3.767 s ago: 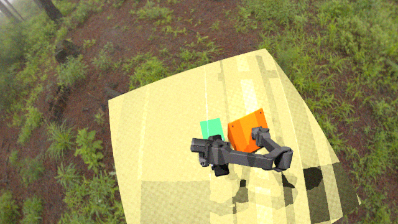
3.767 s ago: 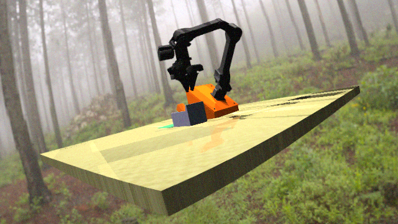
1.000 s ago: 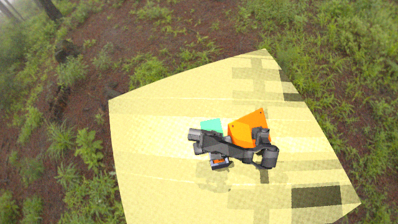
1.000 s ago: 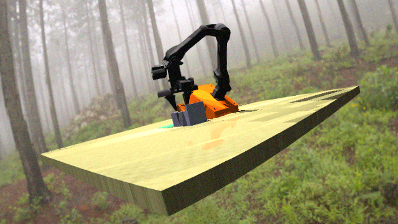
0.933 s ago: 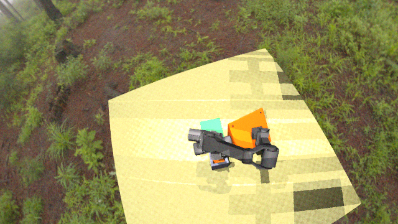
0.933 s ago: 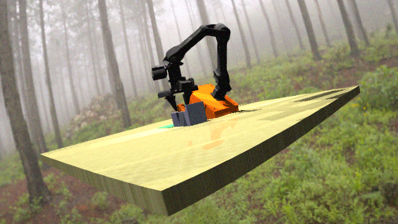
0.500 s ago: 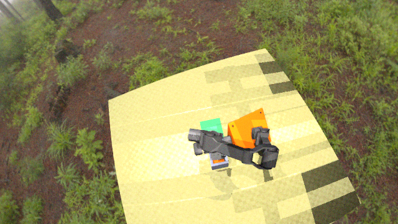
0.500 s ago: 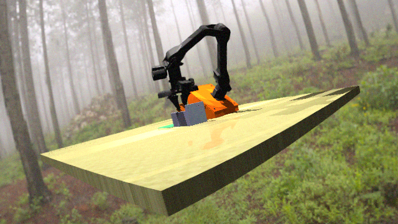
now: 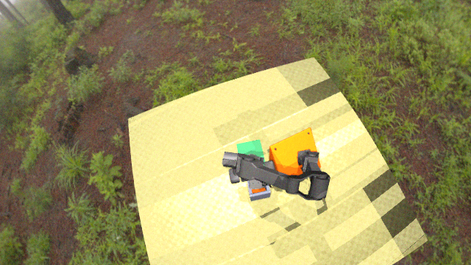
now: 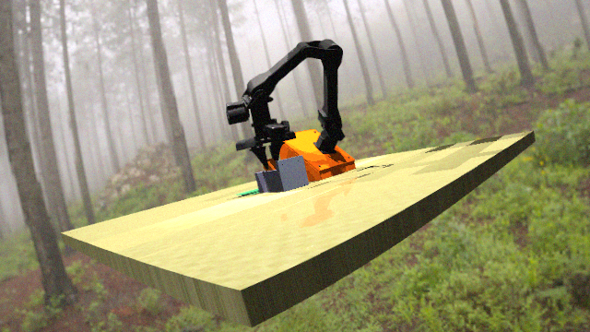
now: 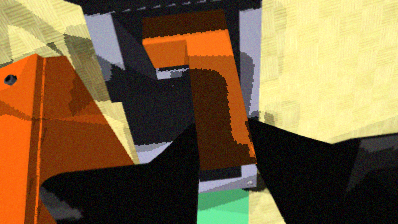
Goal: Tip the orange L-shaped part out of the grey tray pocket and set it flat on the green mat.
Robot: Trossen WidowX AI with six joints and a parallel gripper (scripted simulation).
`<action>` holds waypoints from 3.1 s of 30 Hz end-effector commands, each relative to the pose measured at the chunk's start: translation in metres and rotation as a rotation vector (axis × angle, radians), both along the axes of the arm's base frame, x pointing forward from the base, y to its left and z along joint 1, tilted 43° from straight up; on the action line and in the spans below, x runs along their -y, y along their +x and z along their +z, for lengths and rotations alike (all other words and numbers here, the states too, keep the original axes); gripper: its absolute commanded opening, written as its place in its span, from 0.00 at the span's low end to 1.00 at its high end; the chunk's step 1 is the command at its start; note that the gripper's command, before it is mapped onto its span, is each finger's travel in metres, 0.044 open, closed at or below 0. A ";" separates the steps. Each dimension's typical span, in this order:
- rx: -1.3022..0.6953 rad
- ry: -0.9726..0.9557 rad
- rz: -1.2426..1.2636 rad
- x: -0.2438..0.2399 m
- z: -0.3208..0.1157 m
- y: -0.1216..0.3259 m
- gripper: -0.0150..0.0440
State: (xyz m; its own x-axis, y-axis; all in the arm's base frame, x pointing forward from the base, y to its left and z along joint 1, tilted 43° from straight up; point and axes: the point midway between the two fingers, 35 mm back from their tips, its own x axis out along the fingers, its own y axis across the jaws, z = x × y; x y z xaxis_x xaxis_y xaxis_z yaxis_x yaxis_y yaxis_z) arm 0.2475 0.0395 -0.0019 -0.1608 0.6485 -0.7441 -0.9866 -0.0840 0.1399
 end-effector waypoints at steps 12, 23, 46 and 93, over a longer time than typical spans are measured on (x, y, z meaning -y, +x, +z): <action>-0.001 0.002 0.000 0.014 0.016 0.003 0.25; -0.003 0.003 0.000 0.025 0.029 0.006 0.25; -0.003 0.002 -0.001 0.048 0.055 0.011 0.25; -0.002 -0.007 -0.001 0.176 -0.035 -0.006 0.25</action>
State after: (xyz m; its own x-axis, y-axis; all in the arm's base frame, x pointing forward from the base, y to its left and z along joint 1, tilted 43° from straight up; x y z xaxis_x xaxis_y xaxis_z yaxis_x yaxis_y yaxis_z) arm 0.2419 -0.1223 -0.0271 -0.1632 0.6486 -0.7434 -0.9860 -0.0811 0.1457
